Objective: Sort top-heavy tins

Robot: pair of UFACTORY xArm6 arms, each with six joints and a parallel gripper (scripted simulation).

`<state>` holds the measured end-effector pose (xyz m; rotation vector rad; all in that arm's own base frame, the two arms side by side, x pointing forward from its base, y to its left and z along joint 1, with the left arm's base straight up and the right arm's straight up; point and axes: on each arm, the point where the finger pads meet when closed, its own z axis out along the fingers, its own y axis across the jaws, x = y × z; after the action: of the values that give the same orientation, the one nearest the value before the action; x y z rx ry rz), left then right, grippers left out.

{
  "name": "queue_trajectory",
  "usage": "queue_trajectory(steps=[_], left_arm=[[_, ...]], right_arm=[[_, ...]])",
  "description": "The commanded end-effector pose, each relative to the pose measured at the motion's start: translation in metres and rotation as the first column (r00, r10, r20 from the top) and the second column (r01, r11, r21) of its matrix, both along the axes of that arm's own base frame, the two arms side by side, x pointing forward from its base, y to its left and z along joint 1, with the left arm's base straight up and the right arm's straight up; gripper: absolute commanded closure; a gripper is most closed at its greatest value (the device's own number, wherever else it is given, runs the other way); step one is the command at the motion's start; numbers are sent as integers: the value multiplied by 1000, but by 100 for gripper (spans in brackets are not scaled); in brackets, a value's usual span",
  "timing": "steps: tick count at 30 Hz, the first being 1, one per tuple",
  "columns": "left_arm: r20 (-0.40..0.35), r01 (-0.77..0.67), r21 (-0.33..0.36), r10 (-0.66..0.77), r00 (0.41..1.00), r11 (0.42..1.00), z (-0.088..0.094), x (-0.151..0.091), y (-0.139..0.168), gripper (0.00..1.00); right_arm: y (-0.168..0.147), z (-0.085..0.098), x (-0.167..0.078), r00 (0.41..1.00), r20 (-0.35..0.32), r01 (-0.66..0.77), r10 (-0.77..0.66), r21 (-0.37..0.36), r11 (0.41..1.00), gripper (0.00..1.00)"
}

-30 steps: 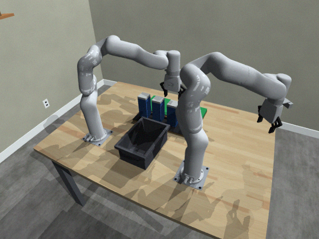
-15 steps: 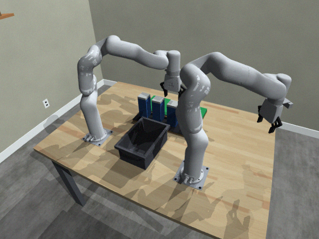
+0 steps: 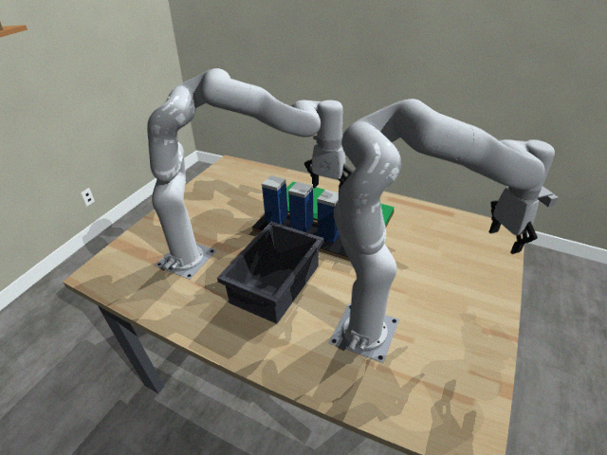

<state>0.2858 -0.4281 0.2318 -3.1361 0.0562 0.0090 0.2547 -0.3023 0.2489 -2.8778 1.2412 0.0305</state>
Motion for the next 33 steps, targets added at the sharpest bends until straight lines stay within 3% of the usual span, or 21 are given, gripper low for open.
queue_trajectory(steps=[1,33], left_arm=[[3,0,-5,0,1000,1000,-6,1,-1,0],[5,-2,-6,2,1000,1000,-62,1,-2,0]], right_arm=[[-1,1,1,1000,3,0,0,-3,1000,0],[-1,1,1,1000,3,0,0,-3,1000,0]])
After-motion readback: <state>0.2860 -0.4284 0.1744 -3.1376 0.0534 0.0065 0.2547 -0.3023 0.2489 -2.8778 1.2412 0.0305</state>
